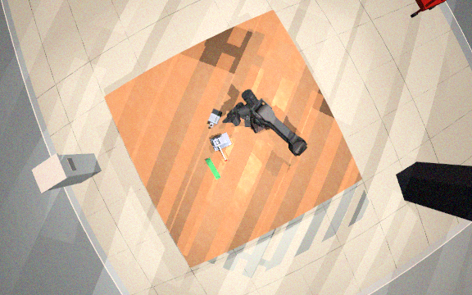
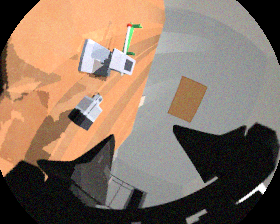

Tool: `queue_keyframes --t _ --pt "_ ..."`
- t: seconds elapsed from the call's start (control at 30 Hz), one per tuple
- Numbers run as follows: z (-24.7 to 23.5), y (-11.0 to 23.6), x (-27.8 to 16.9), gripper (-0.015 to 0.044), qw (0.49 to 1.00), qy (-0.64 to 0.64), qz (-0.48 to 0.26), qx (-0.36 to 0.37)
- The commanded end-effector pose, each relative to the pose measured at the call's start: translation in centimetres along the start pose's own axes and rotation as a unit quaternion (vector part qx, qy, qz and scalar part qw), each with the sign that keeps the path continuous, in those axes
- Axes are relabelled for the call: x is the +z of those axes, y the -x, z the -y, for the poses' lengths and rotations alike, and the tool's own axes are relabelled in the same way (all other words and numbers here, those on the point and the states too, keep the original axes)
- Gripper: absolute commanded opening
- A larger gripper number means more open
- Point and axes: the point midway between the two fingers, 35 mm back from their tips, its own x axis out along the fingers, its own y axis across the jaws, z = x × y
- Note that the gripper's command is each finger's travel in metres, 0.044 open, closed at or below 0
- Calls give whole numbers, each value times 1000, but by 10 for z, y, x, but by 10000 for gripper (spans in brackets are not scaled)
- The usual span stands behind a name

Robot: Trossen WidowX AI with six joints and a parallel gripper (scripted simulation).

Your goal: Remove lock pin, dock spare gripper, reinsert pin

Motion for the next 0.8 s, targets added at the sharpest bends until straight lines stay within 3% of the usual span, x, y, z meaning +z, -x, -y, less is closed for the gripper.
queue_keyframes --t 0.0,0.1,0.47,0.77 --pt "1 0 0 374 1000 -4 3 1" --pt "12 -4 4 300 997 -53 48 23" --pt "58 -35 29 300 935 -203 206 207" --pt "91 -73 80 300 868 -208 226 389"
